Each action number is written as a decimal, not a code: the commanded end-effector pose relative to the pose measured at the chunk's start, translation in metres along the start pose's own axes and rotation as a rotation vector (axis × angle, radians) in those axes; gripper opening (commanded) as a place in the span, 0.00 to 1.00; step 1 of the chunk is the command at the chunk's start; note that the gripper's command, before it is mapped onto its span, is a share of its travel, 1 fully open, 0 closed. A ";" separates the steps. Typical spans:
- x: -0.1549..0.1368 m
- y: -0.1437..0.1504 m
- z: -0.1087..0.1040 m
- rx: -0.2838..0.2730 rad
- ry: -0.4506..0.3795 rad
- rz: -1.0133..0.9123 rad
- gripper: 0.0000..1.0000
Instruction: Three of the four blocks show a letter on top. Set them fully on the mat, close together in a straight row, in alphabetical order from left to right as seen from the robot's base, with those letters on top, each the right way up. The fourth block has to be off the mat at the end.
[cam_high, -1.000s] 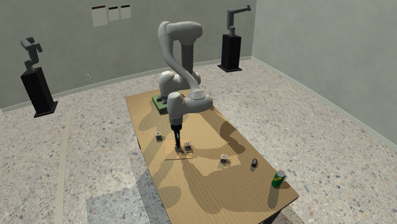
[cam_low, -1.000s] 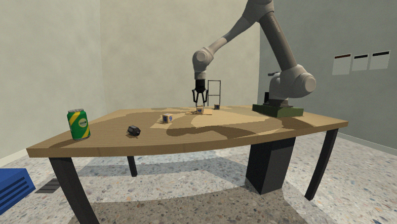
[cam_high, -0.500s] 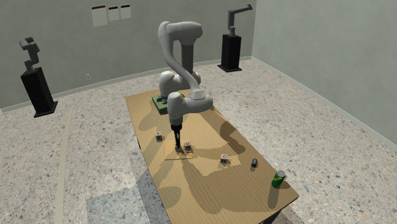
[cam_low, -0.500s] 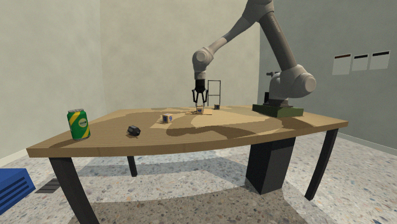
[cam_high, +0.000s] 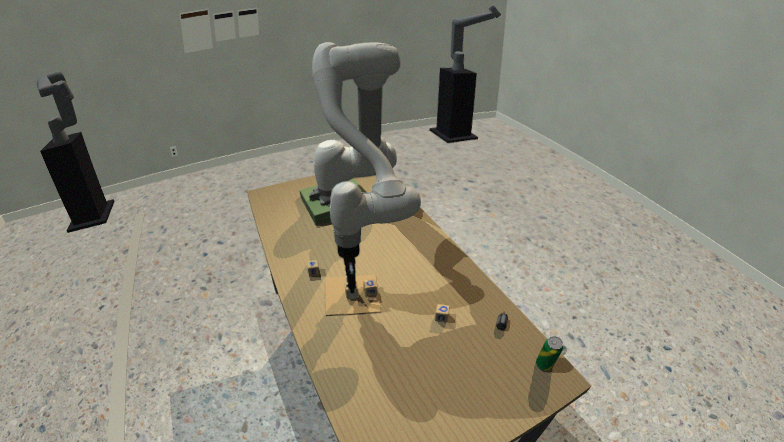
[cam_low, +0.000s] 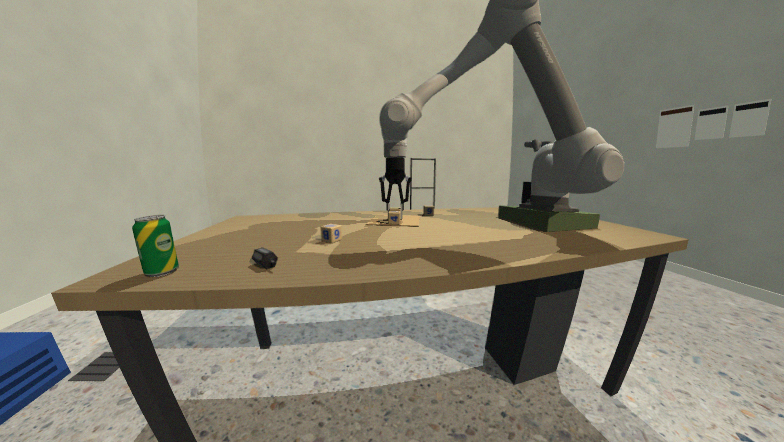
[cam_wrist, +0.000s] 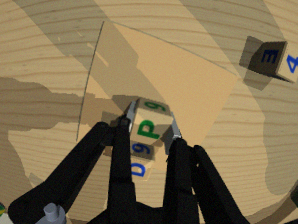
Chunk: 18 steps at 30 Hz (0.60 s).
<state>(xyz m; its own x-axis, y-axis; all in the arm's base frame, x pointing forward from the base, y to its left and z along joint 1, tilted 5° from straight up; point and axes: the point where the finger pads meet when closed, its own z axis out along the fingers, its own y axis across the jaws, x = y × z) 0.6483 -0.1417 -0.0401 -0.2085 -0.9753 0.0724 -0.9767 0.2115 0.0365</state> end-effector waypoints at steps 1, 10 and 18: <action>0.000 -0.001 0.000 0.001 0.000 0.000 0.33; 0.000 0.000 0.002 0.001 0.000 0.000 0.33; 0.000 0.000 0.002 0.001 0.000 0.000 0.33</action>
<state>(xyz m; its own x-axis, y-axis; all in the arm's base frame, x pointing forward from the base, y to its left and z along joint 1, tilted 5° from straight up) 0.6482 -0.1418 -0.0430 -0.2085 -0.9753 0.0724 -0.9767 0.2115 0.0365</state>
